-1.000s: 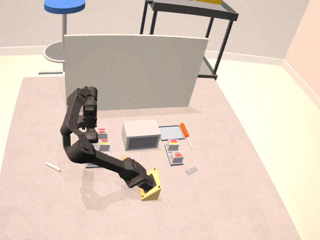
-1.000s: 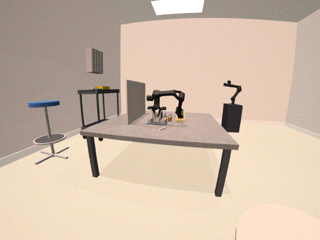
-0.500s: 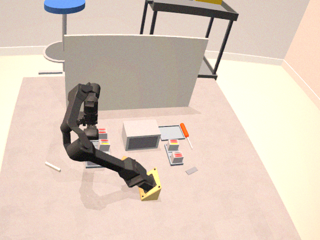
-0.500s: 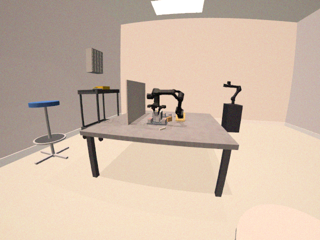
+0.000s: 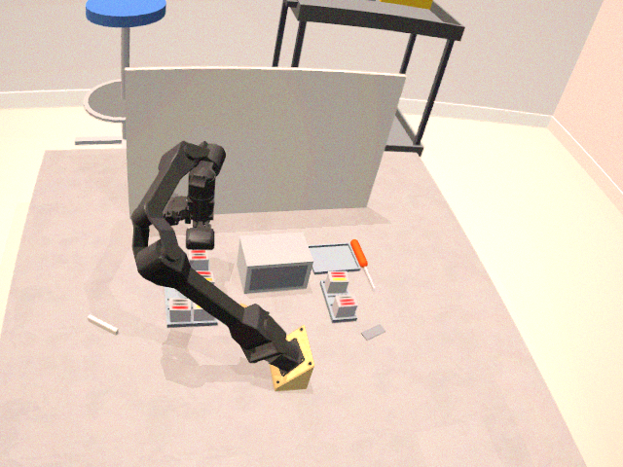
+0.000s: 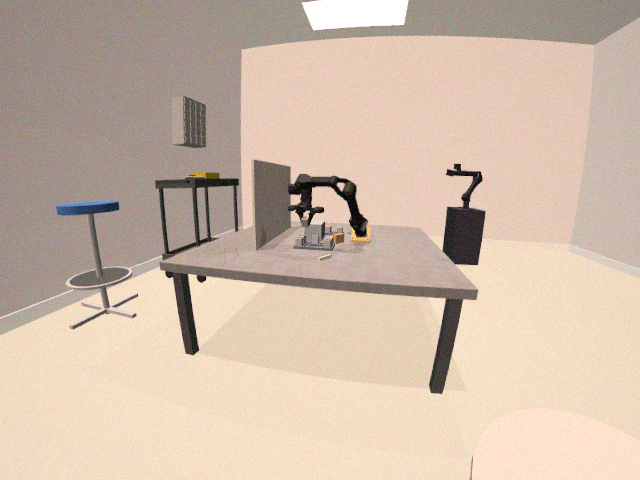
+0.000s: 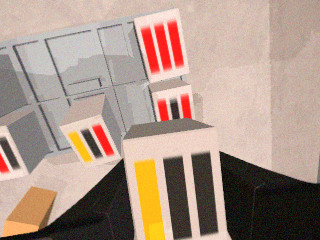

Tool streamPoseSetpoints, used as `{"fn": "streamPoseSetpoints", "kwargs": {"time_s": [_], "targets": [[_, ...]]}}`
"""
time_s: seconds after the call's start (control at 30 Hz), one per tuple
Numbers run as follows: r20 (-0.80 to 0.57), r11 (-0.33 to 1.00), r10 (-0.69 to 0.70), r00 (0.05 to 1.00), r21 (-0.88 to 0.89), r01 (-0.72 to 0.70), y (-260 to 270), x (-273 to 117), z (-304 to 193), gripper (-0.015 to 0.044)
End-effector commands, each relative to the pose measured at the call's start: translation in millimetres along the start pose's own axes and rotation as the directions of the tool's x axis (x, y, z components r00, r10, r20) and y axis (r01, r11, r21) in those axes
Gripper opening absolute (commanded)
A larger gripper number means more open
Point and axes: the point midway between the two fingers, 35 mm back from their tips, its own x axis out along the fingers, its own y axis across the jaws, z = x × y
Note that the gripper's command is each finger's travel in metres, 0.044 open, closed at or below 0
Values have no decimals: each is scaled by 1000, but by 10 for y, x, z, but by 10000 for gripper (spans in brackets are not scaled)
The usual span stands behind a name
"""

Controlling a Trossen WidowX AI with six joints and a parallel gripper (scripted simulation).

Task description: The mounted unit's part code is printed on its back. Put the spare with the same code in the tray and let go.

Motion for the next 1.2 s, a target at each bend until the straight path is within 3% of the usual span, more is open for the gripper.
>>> {"fn": "streamPoseSetpoints", "kwargs": {"time_s": [0.0,0.6,1.17], "targets": [[-13,1000,-9,1000,-6,9,-170,-39,-181,0],[-60,1000,-16,998,-26,15,-706,-112,-1100,0],[-69,1000,-14,998,4,15,-883,-117,-2134,0]]}}
